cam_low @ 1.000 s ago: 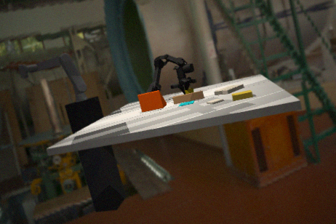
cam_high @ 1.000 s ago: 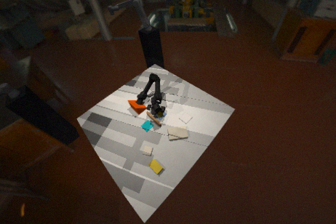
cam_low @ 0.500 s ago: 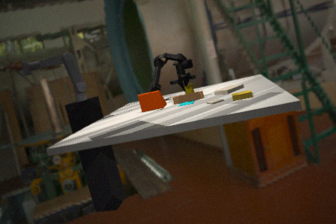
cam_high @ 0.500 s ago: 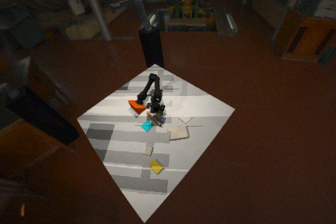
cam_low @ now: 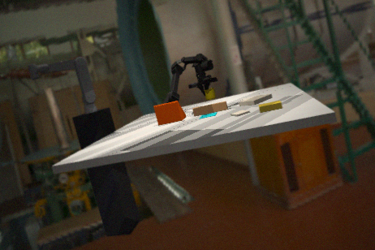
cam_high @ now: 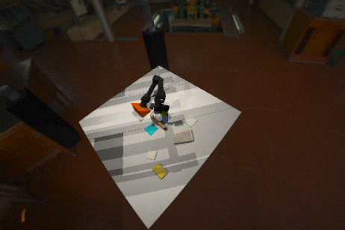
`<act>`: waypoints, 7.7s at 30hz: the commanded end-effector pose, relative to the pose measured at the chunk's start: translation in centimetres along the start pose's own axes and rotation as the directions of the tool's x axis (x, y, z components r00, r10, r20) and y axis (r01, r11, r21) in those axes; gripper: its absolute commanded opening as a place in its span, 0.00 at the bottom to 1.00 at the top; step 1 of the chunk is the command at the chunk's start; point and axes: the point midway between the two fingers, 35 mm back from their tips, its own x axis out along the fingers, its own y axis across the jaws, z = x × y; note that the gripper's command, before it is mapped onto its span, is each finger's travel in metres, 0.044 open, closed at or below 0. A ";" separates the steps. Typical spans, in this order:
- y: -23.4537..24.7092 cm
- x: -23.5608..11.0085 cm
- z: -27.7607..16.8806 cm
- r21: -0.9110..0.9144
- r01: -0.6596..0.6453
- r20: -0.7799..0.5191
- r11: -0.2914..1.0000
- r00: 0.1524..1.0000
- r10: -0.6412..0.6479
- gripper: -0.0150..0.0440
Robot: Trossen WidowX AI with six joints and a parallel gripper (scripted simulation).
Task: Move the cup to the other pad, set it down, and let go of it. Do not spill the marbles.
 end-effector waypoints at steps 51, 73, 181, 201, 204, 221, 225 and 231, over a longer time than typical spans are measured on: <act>-4.1 -0.9 6.5 0.000 0.008 -0.003 1.000 1.000 -0.008 0.25; -7.1 -1.2 11.0 0.000 0.010 0.000 1.000 1.000 -0.010 0.25; -10.2 6.3 15.4 -0.011 0.010 0.010 1.000 1.000 -0.010 0.48; -10.2 4.9 15.6 -0.008 0.010 0.008 1.000 1.000 -0.010 0.50; -10.2 4.5 15.6 -0.007 0.010 0.008 1.000 1.000 -0.010 0.50; -10.1 2.5 15.7 -0.004 0.010 0.005 1.000 1.000 -0.010 0.50; -10.2 2.0 15.7 -0.003 0.010 0.005 1.000 1.000 -0.010 0.50; -10.2 1.4 15.7 -0.002 0.010 0.004 1.000 1.000 -0.010 0.50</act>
